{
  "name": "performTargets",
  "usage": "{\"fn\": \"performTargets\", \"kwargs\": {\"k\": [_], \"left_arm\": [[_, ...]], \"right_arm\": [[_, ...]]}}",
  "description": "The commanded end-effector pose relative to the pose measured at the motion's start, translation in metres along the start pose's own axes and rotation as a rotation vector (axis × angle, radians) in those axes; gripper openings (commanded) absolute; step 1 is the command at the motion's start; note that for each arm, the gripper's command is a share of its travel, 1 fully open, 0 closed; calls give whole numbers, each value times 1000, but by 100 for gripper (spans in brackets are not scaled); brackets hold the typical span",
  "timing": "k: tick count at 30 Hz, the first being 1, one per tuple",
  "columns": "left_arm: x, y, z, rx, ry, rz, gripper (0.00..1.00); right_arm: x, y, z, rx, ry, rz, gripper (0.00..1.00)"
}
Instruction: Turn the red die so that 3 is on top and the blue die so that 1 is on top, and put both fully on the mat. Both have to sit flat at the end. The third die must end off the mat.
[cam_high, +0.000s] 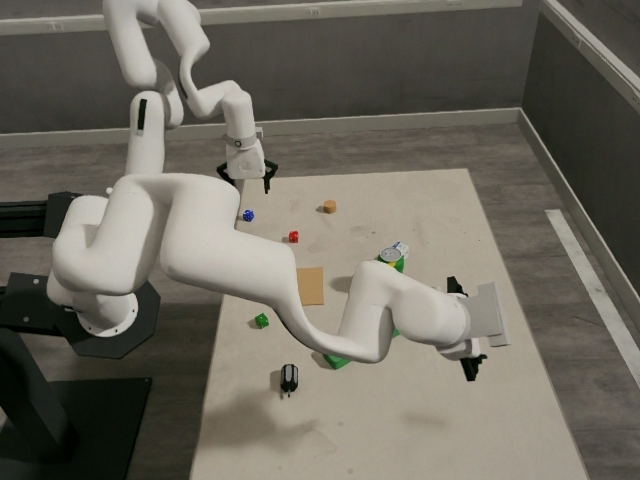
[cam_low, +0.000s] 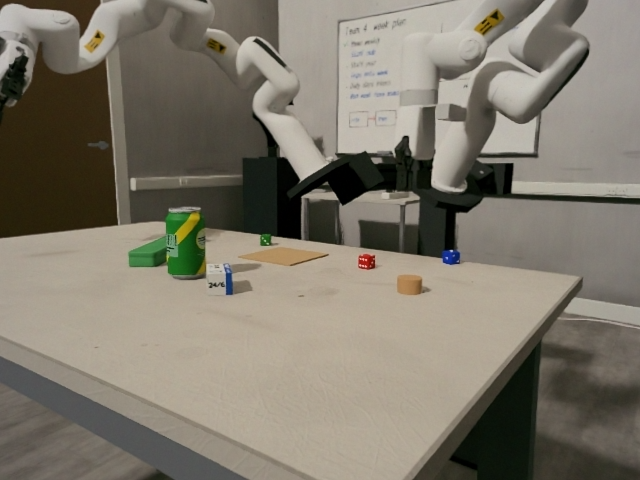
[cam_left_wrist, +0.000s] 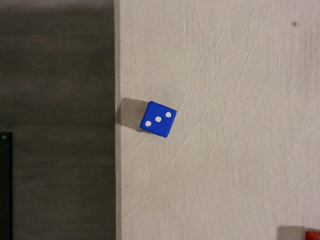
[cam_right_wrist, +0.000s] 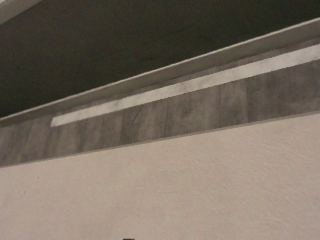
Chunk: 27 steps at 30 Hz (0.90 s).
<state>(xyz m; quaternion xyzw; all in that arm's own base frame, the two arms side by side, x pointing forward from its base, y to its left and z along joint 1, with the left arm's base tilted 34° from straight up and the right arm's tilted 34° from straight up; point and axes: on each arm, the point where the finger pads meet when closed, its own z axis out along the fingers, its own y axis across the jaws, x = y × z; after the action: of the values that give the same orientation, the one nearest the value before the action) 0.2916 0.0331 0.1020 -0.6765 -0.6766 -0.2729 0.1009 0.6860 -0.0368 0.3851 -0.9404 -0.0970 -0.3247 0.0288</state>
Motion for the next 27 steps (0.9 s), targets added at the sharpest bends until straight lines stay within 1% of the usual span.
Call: {"fn": "performTargets", "kwargs": {"k": [1, 8, 10, 14, 22, 23, 25, 27], "left_arm": [[1, 0, -3, 0, 1, -1, 100], [0, 3, -3, 0, 1, 1, 100], [-1, 9, -4, 0, 1, 4, 100], [-7, 31, -5, 0, 1, 16, 100], [-30, 89, 0, 0, 1, 49, 100], [-33, 94, 2, 0, 1, 53, 100], [-33, 94, 2, 0, 1, 53, 100], [-38, 103, 4, 0, 1, 58, 100]], "right_arm": [[2, -1, -2, -1, 5, -2, 100], [2, -1, -2, -1, 5, -2, 100], [2, -1, -2, -1, 5, -2, 100], [2, -1, -2, -1, 5, -2, 100], [2, -1, -2, -1, 5, -2, 100], [2, -1, -2, -1, 5, -2, 100], [2, -1, -2, -1, 5, -2, 100], [2, -1, -2, -1, 5, -2, 100]]}}
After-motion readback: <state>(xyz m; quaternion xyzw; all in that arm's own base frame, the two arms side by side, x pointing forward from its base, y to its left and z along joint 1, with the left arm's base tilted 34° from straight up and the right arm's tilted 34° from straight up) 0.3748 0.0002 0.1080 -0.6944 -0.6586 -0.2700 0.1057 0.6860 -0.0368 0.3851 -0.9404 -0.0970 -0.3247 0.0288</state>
